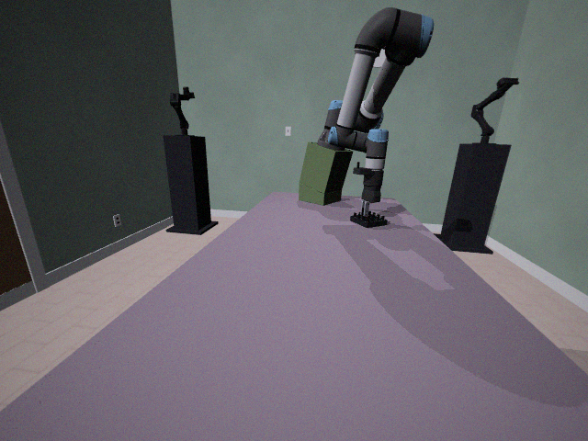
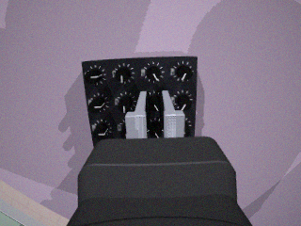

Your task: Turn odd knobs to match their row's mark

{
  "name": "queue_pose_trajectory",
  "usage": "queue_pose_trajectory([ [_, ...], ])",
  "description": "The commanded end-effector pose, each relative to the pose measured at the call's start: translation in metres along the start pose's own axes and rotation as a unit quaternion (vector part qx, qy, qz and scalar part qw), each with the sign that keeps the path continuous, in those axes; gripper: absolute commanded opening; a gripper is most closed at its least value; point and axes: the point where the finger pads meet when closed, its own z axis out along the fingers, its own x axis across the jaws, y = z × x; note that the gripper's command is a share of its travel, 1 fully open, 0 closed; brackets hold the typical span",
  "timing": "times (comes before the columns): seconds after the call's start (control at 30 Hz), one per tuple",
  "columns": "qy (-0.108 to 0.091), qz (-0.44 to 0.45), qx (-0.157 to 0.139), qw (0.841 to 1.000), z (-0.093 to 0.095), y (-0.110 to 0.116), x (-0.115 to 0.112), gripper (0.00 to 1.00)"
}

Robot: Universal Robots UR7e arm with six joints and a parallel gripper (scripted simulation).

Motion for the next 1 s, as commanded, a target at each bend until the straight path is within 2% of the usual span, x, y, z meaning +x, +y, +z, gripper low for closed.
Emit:
queue_pose_trajectory([
  [0.0, 0.0, 0.0, 0.0, 1.0, -0.0003, -0.0001, -0.0003, 0.3],
  [0.23, 0.0, 0.0, 0.0, 1.0, -0.0003, -0.0001, -0.0003, 0.3],
  [0.27, 0.0, 0.0, 0.0, 1.0, -0.0003, -0.0001, -0.0003, 0.46],
  [0.97, 0.0, 0.0, 0.0, 1.0, -0.0005, -0.0001, -0.0003, 0.46],
])
